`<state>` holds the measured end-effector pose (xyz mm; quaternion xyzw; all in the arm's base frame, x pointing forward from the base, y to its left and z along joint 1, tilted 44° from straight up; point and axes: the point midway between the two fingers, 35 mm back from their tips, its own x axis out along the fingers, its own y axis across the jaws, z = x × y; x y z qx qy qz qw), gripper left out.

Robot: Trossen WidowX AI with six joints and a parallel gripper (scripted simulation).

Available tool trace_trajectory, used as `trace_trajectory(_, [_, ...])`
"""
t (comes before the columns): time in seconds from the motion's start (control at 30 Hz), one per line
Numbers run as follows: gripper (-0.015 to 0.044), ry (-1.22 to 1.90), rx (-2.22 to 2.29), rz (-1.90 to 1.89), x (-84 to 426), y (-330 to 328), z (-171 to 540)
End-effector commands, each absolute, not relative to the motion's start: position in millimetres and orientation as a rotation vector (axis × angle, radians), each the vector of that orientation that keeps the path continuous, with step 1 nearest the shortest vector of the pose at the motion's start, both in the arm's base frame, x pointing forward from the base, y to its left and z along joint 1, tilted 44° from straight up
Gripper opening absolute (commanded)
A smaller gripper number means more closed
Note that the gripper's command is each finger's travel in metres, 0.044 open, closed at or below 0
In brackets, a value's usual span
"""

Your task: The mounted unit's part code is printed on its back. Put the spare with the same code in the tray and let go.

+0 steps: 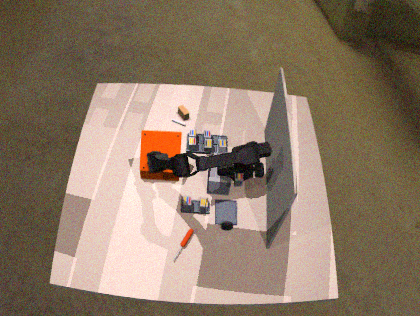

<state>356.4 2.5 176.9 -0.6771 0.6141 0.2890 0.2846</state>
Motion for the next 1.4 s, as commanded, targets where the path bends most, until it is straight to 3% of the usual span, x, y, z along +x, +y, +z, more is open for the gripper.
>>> trace_trajectory(0.0, [0.0,1.66,-1.822,0.77,345.0,-19.1,192.3])
trace_trajectory(1.37, [0.0,1.675,-1.823,0.76,337.9,-60.8,190.4])
